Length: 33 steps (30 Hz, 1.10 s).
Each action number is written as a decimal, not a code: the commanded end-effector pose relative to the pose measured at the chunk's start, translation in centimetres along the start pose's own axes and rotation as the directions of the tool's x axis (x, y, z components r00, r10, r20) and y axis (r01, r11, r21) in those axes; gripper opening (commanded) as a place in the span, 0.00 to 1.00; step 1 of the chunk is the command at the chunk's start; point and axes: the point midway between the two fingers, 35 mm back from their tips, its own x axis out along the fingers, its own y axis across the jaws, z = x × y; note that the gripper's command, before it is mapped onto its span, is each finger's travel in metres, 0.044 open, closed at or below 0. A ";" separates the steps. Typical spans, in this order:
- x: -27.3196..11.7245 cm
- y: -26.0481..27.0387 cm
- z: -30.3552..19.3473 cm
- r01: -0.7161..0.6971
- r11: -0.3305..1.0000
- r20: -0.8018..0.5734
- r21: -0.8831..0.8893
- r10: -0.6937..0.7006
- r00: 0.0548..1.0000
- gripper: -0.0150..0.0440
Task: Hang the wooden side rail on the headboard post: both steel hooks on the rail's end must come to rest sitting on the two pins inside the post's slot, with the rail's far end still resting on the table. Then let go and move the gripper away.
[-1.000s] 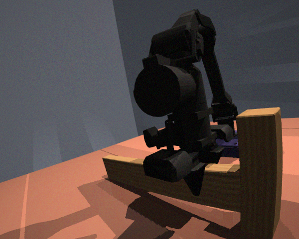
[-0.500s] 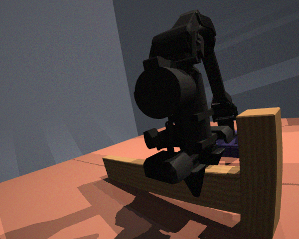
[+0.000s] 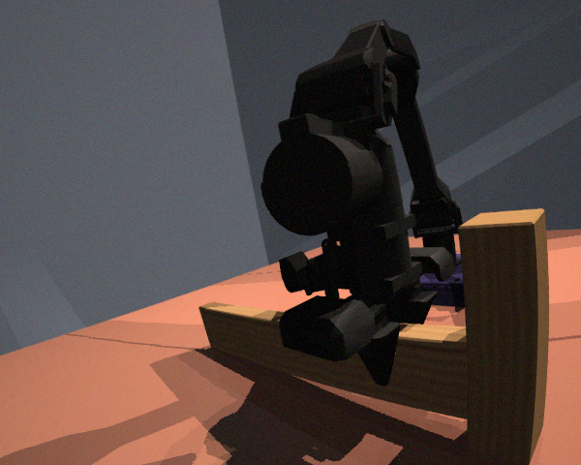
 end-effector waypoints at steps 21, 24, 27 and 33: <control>0.4 0.1 -0.1 -0.004 1.000 -0.005 -0.003 0.004 1.000 0.25; 0.4 0.1 -0.1 -0.004 1.000 -0.005 -0.003 0.004 1.000 0.25; 0.5 0.1 -0.1 -0.004 1.000 -0.005 -0.003 0.004 1.000 0.25; 0.6 0.1 -0.1 -0.004 1.000 -0.005 -0.003 0.004 1.000 0.25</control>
